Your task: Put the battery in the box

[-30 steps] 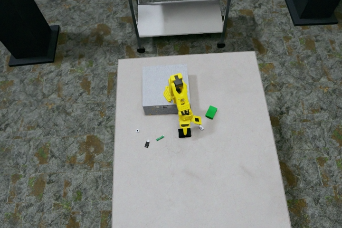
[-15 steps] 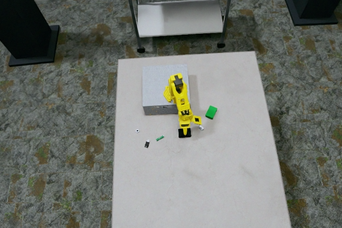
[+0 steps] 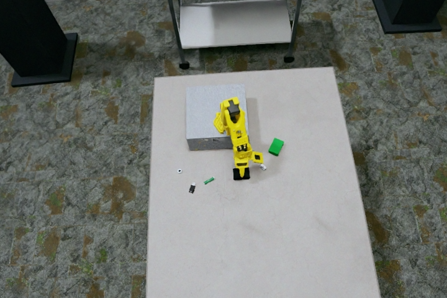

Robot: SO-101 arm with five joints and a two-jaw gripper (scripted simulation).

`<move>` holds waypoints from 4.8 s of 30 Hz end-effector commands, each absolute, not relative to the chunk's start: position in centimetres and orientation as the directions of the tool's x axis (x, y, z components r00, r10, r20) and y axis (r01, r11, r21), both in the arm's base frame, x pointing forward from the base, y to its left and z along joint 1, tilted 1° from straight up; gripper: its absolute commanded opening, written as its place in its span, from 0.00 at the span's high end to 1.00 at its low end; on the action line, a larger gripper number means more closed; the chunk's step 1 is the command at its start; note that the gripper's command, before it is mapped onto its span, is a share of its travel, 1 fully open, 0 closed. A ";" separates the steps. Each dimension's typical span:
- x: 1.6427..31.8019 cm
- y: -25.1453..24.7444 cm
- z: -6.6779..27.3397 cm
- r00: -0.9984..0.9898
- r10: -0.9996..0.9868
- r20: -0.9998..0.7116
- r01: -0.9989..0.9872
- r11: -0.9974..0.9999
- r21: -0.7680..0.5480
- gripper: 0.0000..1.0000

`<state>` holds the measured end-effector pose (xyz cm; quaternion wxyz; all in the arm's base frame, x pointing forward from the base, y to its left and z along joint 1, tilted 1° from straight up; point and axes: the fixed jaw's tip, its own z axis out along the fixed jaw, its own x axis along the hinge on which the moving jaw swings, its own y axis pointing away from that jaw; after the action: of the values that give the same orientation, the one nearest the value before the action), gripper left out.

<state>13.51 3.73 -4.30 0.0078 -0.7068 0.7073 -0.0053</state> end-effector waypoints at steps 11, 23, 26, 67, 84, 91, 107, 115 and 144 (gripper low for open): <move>13.4 3.9 -6.7 0.006 -1.000 -0.003 -1.000 -0.006 -0.009 0.69; 13.2 3.9 -8.2 0.006 -1.000 -0.003 -1.000 -0.006 -0.009 0.69; 13.2 3.9 -8.3 0.006 -1.000 -0.003 -1.000 -0.006 -0.009 0.69; 13.5 3.9 -8.7 0.006 -1.000 -0.003 -1.000 -0.006 -0.009 0.69; 13.5 3.9 -8.7 0.006 -1.000 -0.003 -1.000 -0.006 -0.009 0.72; 13.5 3.9 -8.7 0.006 -1.000 -0.003 -1.000 -0.006 -0.009 0.75; 13.5 3.9 -8.7 0.006 -1.000 -0.003 -1.000 -0.006 -0.009 0.76; 13.5 3.9 -8.7 0.006 -1.000 -0.003 -1.000 -0.006 -0.009 0.76; 13.8 4.0 -6.2 0.006 -1.000 -0.003 -1.000 -0.006 -0.009 0.76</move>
<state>13.98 3.89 -6.96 0.0053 -0.7077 0.7065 -0.0038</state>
